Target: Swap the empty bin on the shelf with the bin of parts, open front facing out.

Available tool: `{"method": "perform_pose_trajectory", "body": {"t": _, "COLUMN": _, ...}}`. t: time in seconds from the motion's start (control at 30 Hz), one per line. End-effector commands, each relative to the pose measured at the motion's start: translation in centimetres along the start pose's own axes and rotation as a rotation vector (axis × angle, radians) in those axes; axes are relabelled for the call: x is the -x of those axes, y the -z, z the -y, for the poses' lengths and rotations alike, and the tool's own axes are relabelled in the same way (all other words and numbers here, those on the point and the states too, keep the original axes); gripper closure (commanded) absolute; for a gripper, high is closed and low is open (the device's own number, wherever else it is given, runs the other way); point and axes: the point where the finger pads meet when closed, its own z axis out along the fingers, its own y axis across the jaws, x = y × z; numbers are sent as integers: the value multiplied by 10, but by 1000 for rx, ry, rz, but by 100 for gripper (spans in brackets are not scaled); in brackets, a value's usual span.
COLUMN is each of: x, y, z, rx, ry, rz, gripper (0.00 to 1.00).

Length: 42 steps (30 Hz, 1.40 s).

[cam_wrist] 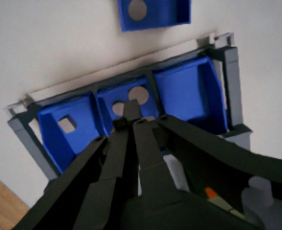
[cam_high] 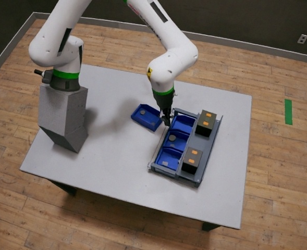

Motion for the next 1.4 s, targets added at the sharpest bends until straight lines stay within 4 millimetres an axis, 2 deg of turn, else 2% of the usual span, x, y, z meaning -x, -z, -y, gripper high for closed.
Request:
{"method": "perform_pose_trajectory", "body": {"t": 0.0, "x": 1, "y": 0, "z": -1, "rx": 7, "ry": 0, "rz": -33, "gripper": 90}}
{"method": "perform_pose_trajectory", "body": {"t": 0.53, "x": 1, "y": 0, "z": -1, "rx": 18, "ry": 0, "rz": -103, "gripper": 90}}
{"method": "perform_pose_trajectory", "body": {"t": 0.67, "x": -7, "y": 0, "z": -4, "rx": 18, "ry": -11, "rz": -103, "gripper": 90}}
{"method": "perform_pose_trajectory", "body": {"t": 0.83, "x": -38, "y": 1, "z": -12, "rx": 18, "ry": -50, "rz": -104, "gripper": 90}}
{"method": "perform_pose_trajectory", "body": {"t": 1.03, "x": -95, "y": 1, "z": -23, "rx": 15, "ry": -121, "rz": -104, "gripper": 90}}
{"method": "perform_pose_trajectory", "body": {"t": 1.1, "x": -95, "y": 1, "z": -23, "rx": 15, "ry": -121, "rz": -104, "gripper": 90}}
{"method": "perform_pose_trajectory", "body": {"t": 1.23, "x": -131, "y": 1, "z": -27, "rx": 12, "ry": -163, "rz": -105, "gripper": 90}}
{"method": "perform_pose_trajectory", "body": {"t": 1.37, "x": -152, "y": 1, "z": -28, "rx": 9, "ry": -188, "rz": -105, "gripper": 90}}
